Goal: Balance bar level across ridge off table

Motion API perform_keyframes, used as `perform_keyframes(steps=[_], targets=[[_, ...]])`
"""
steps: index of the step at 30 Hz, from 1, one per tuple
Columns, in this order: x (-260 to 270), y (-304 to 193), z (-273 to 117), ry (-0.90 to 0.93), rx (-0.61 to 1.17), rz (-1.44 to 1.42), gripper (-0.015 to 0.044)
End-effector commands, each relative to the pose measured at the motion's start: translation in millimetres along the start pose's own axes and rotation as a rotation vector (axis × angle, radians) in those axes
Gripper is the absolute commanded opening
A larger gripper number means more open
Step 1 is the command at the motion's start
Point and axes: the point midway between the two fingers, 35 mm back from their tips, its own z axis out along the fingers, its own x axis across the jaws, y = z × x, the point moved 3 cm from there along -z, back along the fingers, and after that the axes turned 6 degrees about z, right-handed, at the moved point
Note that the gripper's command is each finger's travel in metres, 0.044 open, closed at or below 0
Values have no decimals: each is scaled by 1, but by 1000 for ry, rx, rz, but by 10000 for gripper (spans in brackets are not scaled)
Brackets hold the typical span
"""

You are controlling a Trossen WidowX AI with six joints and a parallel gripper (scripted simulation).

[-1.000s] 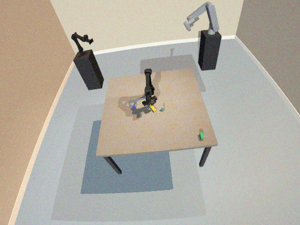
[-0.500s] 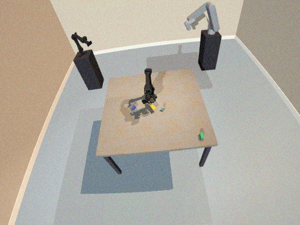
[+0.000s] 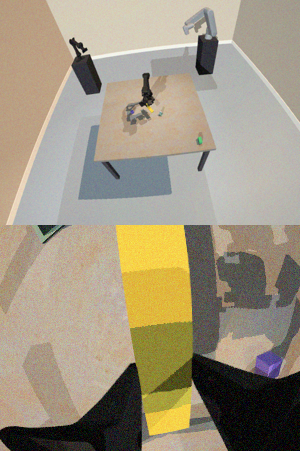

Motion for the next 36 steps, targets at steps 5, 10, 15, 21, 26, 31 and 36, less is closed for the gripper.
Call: perform_keyframes(steps=[5, 10, 15, 21, 26, 31, 36], targets=[[1, -2, -23, -1, -9, 5, 0], [5, 5, -25, 0, -10, 72, 0], [13, 19, -26, 1, -11, 204, 0], [25, 36, -28, 4, -12, 361, 0], [36, 49, -29, 6, -13, 487, 0], [49, 61, -30, 8, -13, 609, 0], [62, 73, -30, 11, -13, 725, 0]])
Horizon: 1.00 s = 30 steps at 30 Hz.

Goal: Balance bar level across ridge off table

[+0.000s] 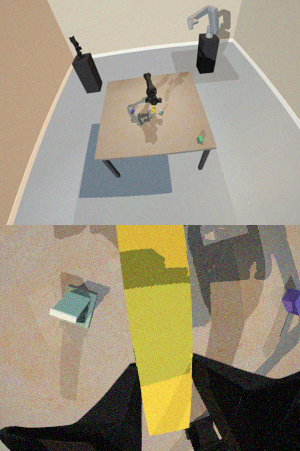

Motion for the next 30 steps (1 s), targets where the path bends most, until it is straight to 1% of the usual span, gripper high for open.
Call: perform_keyframes(steps=[1, 20, 30], targets=[[18, 2, -2, 5, -3, 111, 0], [87, -3, -1, 11, 1, 474, 0], [95, -3, 3, 12, 1, 496, 0]])
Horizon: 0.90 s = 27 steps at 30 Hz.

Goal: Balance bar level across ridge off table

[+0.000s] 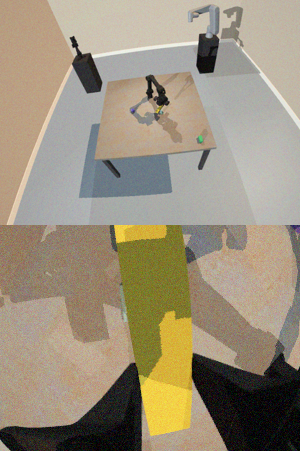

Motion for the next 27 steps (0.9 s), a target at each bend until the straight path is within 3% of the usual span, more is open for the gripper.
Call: perform_keyframes(steps=[1, 27], targets=[[4, -1, 3, 6, 0, 11, 0], [5, -1, 42, 6, 1, 11, 0]])
